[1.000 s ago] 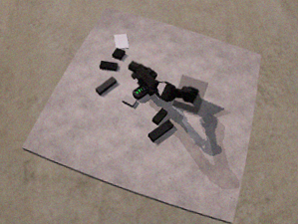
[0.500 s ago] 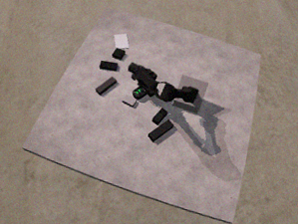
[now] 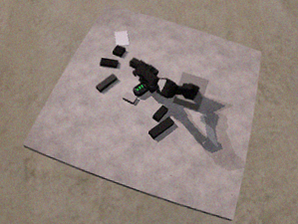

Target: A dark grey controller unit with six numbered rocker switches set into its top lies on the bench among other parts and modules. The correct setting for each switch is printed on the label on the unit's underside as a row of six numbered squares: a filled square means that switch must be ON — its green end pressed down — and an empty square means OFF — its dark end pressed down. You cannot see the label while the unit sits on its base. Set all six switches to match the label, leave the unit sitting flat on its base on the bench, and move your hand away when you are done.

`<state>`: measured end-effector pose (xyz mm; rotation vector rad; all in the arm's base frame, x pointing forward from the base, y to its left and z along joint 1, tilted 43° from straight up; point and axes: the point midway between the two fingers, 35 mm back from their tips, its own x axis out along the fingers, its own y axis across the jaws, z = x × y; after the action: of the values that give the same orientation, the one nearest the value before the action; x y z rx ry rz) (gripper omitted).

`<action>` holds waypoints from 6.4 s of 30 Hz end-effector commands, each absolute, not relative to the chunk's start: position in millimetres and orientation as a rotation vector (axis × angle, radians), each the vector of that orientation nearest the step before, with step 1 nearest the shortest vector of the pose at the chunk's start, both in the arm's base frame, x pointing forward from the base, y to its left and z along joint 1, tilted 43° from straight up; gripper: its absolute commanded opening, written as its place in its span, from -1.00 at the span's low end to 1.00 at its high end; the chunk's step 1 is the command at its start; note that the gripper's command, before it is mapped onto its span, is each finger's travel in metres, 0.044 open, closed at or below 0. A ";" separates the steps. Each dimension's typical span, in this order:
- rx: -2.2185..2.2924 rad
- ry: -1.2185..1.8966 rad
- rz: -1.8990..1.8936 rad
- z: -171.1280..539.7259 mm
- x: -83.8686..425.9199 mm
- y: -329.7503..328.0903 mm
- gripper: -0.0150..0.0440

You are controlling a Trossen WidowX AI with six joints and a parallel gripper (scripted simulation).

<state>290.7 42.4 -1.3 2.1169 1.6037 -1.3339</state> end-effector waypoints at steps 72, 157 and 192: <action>2.131 1.578 -1.312 26.9 321.8 24.0 -0.49; 2.202 1.369 -1.255 17.3 265.8 48.7 -0.49; 2.222 1.321 -1.239 -23.9 255.0 82.1 -0.49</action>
<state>257.1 78.2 -17.0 2.2243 1.3226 -1.2220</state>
